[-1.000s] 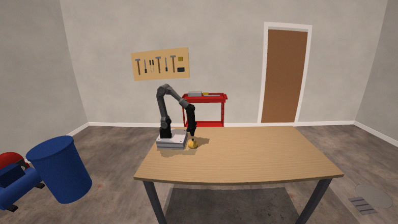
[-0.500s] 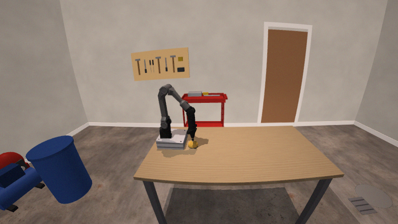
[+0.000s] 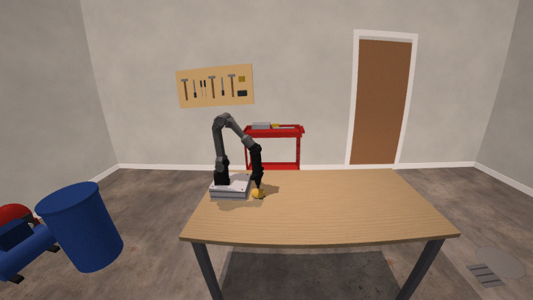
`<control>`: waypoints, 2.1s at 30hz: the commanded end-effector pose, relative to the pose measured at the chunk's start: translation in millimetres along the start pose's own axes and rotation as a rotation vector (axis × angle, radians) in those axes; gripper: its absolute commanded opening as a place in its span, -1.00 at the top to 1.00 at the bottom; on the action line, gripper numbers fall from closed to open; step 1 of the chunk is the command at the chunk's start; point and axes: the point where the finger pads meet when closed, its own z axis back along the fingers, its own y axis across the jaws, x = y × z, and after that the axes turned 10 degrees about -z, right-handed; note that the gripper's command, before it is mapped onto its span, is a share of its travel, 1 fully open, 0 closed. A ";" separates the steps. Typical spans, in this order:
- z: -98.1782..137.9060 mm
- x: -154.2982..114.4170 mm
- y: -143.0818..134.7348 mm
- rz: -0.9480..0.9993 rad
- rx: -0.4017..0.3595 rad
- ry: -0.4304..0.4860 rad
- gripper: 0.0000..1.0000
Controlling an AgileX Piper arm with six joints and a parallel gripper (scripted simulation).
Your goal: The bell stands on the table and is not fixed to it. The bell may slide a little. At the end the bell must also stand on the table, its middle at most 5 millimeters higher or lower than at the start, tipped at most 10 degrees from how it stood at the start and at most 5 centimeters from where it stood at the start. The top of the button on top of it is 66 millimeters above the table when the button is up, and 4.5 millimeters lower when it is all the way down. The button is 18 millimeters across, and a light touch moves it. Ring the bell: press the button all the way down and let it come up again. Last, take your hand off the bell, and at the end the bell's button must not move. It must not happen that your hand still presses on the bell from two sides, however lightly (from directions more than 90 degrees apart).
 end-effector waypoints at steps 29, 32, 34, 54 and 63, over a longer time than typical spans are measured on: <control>-1.1 -0.7 -0.5 0.000 -0.001 0.004 1.00; -1.1 -0.7 -0.5 0.000 -0.001 0.004 1.00; -1.1 -0.7 -0.5 0.000 -0.001 0.004 1.00; -11.0 -0.6 -0.5 0.000 -0.001 0.003 1.00; -11.0 -0.6 -0.5 0.000 -0.001 0.003 1.00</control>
